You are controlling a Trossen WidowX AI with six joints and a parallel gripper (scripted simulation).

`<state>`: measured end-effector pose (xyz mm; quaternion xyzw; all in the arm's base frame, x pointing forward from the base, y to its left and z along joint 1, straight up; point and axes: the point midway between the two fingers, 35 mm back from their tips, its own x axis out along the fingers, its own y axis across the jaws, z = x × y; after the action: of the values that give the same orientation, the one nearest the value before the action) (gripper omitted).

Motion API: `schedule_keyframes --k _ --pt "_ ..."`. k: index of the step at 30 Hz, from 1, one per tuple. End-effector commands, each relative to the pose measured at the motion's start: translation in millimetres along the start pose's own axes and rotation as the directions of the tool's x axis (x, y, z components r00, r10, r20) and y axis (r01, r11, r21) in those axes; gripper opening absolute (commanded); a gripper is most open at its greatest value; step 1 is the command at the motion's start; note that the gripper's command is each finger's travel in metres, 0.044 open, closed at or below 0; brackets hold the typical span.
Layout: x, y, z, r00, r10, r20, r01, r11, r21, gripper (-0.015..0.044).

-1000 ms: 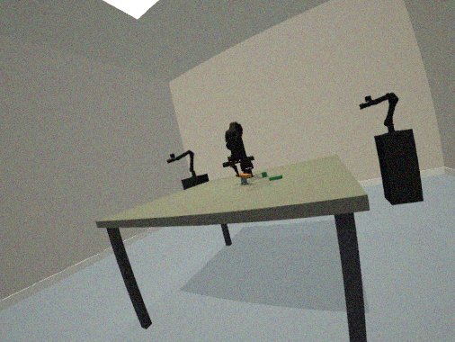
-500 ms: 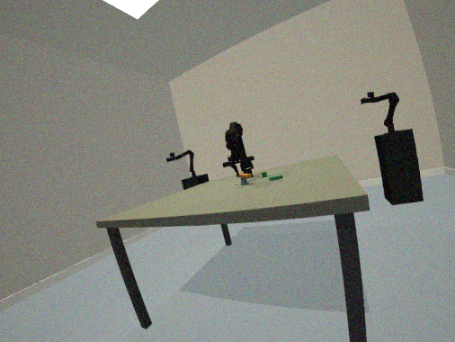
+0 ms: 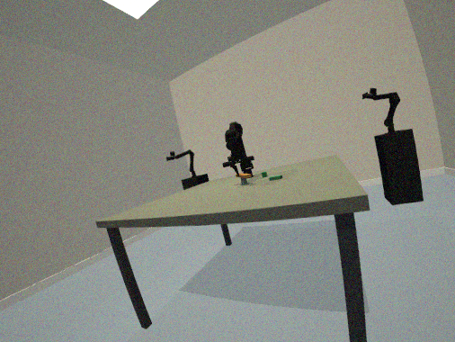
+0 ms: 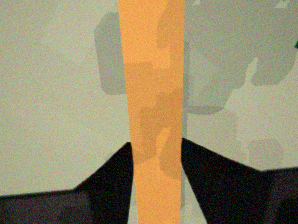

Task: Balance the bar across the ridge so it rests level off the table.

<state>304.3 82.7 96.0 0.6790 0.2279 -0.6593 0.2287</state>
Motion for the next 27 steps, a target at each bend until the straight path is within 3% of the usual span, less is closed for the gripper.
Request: schedule_keyframes --k 1,2,9,27 --pt "0.0 0.0 0.0 1.000 0.000 0.000 0.000 1.000 0.000 0.0000" --pt "0.0 0.0 0.0 1.000 0.000 0.000 0.000 1.000 0.000 0.0000" --pt "0.0 0.0 0.0 1.000 0.000 0.000 0.000 1.000 0.000 0.0167" --pt "0.0 0.0 0.0 1.000 0.000 0.000 0.000 1.000 0.000 0.0168"
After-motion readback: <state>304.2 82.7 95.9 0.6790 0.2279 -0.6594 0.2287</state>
